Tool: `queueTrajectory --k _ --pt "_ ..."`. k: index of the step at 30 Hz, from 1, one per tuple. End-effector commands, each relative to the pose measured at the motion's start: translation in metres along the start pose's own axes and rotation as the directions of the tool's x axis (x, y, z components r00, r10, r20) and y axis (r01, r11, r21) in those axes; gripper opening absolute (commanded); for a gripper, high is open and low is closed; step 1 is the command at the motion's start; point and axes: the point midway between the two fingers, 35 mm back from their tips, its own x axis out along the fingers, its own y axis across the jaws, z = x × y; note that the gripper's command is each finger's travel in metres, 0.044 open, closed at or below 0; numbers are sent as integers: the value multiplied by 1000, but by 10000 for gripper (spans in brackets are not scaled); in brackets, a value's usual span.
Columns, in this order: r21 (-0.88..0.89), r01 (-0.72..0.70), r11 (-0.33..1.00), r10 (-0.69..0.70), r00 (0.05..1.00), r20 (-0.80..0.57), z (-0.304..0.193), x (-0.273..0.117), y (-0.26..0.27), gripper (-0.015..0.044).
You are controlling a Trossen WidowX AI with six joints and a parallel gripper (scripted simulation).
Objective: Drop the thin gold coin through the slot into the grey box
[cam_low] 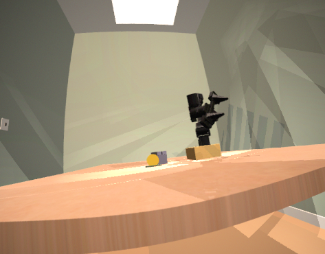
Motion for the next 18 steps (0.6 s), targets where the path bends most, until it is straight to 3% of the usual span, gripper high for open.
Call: queueTrajectory --k 1,5,9,10,14,18 --pt "21 -9 1000 9 1000 -5 -2 0 2 374" --pt "431 -142 891 195 977 -80 -45 -5 39 269" --pt "823 -142 550 419 899 -125 -89 -27 85 164" --pt "889 -111 444 473 872 -127 -98 -34 96 161" --pt "989 49 142 615 778 -127 -119 -62 127 161" --pt "963 249 -103 727 680 -98 -133 -92 152 161"
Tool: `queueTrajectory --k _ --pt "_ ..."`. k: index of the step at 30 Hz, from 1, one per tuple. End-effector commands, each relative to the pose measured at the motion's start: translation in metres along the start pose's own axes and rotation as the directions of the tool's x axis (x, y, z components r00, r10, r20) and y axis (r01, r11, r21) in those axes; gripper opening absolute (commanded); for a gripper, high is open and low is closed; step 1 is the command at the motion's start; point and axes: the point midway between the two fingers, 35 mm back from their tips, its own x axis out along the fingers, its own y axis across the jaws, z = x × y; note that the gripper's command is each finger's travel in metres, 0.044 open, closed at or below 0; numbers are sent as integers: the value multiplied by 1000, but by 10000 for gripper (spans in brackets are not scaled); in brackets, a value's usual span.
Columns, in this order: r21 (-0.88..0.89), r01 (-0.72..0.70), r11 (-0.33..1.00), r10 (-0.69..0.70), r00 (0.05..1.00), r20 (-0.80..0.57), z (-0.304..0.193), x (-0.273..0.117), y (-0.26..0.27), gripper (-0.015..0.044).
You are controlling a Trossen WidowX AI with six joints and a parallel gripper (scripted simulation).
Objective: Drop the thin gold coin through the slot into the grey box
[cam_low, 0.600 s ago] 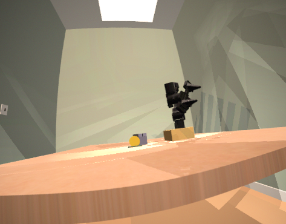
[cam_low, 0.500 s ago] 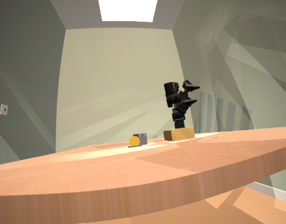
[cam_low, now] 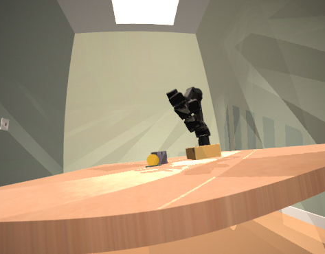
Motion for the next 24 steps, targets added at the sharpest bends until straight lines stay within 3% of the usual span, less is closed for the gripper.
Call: queueTrajectory --k 1,6,11,18,24 --pt "570 37 821 135 957 -257 -77 -14 -7 161" --pt "828 199 525 270 883 -383 -121 -35 -7 161" --pt "887 422 191 413 785 -462 -157 -62 -2 161" --pt "670 718 -191 604 624 -496 -192 -109 10 161" --pt "364 862 -353 728 497 -471 -209 -150 21 161"
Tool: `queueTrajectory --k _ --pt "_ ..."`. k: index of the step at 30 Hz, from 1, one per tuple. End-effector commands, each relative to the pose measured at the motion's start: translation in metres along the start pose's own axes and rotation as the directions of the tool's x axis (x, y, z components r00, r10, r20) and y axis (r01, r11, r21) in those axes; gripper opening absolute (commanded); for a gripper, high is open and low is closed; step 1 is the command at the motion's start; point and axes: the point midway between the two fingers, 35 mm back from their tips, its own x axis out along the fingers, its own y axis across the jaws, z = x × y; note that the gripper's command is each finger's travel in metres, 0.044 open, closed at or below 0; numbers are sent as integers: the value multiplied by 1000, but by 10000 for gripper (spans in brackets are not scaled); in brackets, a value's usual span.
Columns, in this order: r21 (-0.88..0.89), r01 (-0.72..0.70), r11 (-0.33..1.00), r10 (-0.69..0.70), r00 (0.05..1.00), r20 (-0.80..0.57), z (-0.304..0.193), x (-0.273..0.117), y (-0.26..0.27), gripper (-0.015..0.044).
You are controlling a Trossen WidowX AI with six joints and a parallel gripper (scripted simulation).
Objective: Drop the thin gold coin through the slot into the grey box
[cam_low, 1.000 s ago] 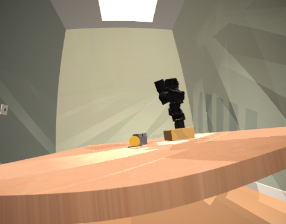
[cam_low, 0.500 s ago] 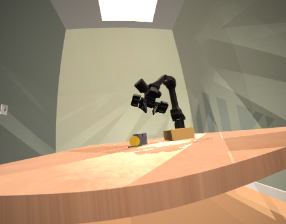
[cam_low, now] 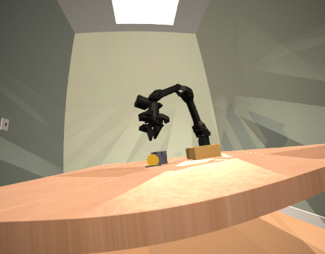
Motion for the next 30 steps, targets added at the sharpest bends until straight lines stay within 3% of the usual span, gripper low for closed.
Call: queueTrajectory --k 1,14,19,30 --pt "474 224 852 -118 963 -243 -25 -14 -59 161" --pt "474 224 852 -118 963 -243 -27 -14 -60 161" --pt "473 224 852 -118 963 -243 -37 17 -66 161" --pt "473 224 852 -118 963 -243 -40 34 -67 161"
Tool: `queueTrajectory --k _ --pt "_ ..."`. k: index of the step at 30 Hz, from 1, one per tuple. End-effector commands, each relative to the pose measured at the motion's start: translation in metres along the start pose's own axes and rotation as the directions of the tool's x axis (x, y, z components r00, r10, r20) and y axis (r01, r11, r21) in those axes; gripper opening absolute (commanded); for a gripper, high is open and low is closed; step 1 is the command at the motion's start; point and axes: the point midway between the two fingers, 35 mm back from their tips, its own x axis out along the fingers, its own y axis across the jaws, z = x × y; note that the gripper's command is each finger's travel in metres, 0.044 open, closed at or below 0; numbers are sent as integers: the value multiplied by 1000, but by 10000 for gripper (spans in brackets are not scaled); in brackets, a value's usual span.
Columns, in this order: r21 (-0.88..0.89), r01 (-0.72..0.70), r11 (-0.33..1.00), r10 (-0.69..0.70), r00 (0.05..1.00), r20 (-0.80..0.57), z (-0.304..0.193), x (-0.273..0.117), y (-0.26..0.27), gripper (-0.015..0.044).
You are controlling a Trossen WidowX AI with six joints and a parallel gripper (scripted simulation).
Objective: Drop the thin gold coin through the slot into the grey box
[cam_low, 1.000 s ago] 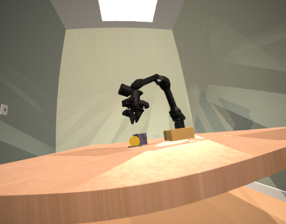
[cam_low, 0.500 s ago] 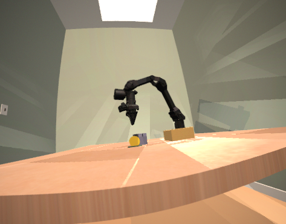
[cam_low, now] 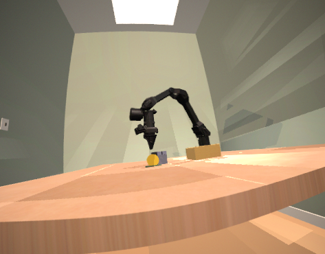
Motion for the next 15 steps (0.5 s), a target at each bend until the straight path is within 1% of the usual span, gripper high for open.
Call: queueTrajectory --k 1,15 --pt "5 7 1000 -7 1000 -13 -2 10 -1 161" --pt "5 7 1000 -7 1000 -13 -1 29 -1 161"
